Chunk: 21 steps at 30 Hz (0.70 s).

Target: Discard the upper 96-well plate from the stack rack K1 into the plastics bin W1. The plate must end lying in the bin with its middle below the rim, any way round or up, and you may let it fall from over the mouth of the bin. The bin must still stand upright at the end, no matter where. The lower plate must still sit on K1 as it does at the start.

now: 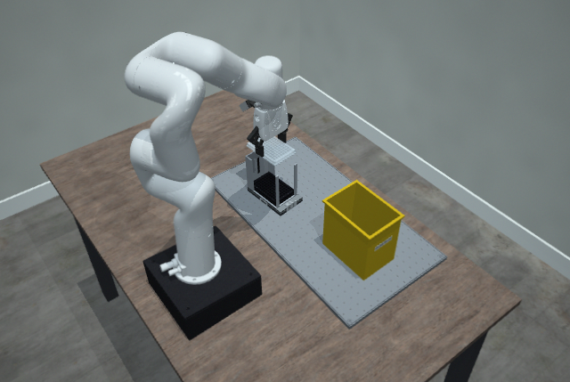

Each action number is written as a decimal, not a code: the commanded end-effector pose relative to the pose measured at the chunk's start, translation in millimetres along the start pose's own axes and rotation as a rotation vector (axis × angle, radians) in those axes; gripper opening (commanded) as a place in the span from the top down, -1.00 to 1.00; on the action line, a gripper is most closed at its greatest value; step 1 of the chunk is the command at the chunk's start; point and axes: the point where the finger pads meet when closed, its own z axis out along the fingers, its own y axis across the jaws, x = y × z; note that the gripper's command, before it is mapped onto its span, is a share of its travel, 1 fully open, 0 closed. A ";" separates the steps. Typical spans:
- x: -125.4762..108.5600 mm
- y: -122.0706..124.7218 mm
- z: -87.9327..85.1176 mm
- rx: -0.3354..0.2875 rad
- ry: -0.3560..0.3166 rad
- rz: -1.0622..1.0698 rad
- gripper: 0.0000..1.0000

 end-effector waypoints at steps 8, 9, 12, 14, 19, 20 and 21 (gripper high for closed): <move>0.4 1.2 -15.3 -0.004 0.001 0.000 1.00; 0.4 1.2 -17.0 -0.004 0.001 0.000 1.00; 0.4 1.2 -22.0 -0.004 0.001 0.000 1.00; 0.4 1.2 -25.4 -0.004 0.001 0.000 1.00; 0.4 1.1 -33.7 -0.004 0.001 0.000 1.00; 0.4 1.1 -33.7 -0.004 0.001 0.000 1.00; 0.4 1.1 -33.7 -0.004 0.001 0.000 1.00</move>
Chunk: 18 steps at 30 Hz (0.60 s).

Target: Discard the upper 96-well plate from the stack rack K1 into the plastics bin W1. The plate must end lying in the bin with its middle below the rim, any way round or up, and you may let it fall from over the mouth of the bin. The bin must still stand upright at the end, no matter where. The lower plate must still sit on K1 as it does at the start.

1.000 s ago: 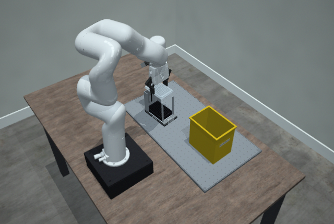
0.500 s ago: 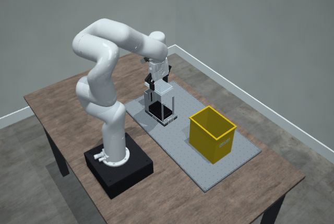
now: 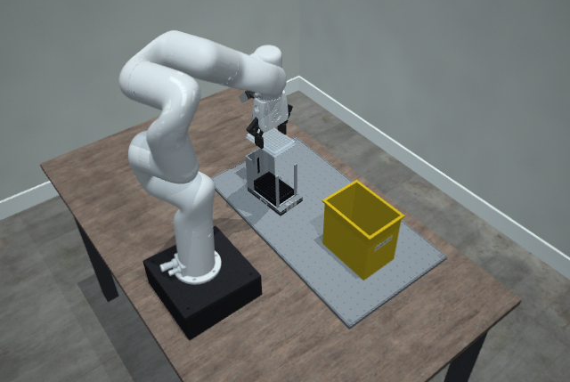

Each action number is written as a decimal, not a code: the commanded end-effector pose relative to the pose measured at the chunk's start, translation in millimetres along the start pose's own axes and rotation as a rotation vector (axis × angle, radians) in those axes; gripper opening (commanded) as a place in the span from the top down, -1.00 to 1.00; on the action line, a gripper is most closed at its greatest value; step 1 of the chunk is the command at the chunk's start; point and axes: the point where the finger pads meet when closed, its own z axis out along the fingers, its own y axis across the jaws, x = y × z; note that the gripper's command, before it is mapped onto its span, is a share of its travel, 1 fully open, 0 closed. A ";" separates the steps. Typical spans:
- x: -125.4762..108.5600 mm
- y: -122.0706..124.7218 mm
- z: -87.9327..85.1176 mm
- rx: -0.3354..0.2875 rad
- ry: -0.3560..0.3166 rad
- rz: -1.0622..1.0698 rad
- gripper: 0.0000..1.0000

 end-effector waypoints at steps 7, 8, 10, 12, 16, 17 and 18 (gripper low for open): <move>0.3 0.9 -13.9 -0.003 0.001 0.000 1.00; 0.3 0.9 -15.6 -0.003 0.001 0.000 1.00; 0.3 0.9 -18.9 -0.003 0.001 0.000 1.00; 0.3 0.9 -22.3 -0.003 0.001 0.000 1.00; 0.3 0.9 -22.2 -0.003 0.001 0.000 1.00; 0.3 0.9 -22.2 -0.003 0.001 0.000 1.00; 0.3 0.9 -22.3 -0.003 0.001 0.000 1.00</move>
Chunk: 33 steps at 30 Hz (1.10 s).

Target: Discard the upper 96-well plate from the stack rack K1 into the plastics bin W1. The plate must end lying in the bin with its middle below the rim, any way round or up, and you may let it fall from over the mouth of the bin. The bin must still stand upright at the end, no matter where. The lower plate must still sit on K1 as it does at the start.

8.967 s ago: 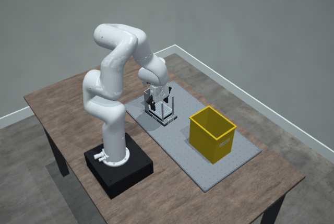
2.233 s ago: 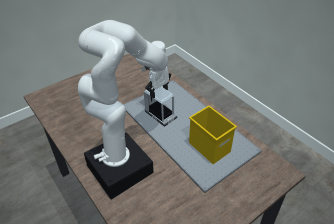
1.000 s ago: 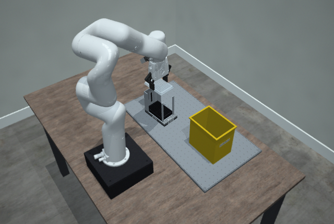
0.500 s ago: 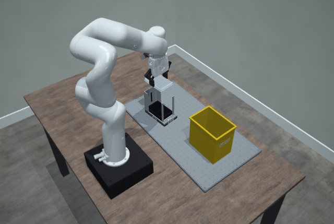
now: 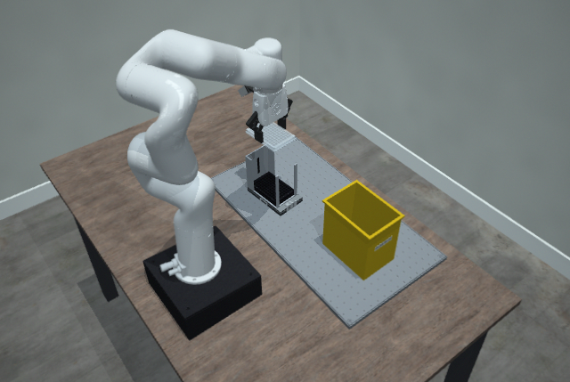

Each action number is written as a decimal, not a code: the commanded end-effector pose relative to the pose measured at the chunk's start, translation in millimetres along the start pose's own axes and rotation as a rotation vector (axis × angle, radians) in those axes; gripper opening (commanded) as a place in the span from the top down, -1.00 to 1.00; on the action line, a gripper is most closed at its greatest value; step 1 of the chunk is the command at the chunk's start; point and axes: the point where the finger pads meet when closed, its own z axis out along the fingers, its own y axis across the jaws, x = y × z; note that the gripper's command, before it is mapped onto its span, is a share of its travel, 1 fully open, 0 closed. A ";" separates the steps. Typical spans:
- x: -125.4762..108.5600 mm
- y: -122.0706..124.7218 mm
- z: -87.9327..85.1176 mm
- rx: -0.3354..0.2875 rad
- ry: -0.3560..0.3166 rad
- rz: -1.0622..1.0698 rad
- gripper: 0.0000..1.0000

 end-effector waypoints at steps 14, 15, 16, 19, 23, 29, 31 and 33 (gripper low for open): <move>-22.9 2.4 -0.3 -0.004 0.001 0.081 1.00; -22.9 2.4 -0.3 -0.004 0.001 0.081 1.00; -22.9 2.4 -0.3 -0.004 0.001 0.081 1.00; -33.0 3.0 0.2 -0.004 0.001 0.081 1.00; -46.3 3.7 0.9 -0.004 0.001 0.081 1.00; -66.3 4.8 1.9 -0.004 0.001 0.081 1.00; -73.0 5.2 2.2 -0.004 0.001 0.081 1.00; -73.0 5.2 2.2 -0.004 0.001 0.081 1.00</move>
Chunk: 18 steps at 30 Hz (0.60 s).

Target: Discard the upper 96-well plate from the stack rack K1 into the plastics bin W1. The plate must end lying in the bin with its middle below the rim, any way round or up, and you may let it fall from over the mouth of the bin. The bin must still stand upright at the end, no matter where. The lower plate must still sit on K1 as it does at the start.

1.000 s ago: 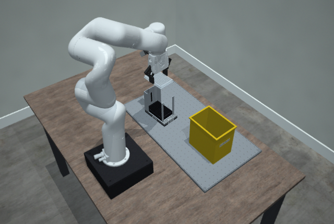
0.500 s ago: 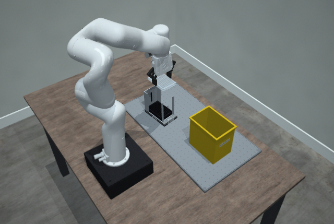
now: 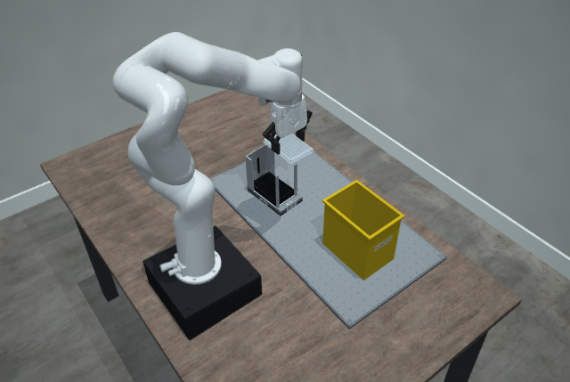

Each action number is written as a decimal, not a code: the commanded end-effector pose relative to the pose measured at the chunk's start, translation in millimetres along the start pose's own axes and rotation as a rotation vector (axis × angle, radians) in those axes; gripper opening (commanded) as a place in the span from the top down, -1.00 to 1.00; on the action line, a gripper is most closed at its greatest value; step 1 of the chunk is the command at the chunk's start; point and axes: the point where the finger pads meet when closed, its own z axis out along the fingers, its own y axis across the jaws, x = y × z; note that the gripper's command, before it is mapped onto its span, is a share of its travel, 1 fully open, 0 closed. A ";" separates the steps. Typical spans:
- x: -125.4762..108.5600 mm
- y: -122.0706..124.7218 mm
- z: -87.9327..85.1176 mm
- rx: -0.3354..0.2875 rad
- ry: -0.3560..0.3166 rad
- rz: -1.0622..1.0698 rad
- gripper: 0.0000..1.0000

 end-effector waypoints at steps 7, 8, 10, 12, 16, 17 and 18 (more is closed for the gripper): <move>-25.0 4.8 -0.2 -0.004 0.001 -0.001 1.00; -28.3 5.3 0.0 -0.004 0.001 -0.001 1.00; -34.9 6.2 0.3 -0.004 0.001 -0.001 1.00; -41.5 7.1 0.7 -0.004 0.001 -0.001 1.00; -51.4 8.5 1.2 -0.004 0.001 -0.001 1.00; -51.4 8.5 1.2 -0.004 0.001 -0.001 1.00; -54.7 8.9 1.4 -0.004 0.001 -0.001 1.00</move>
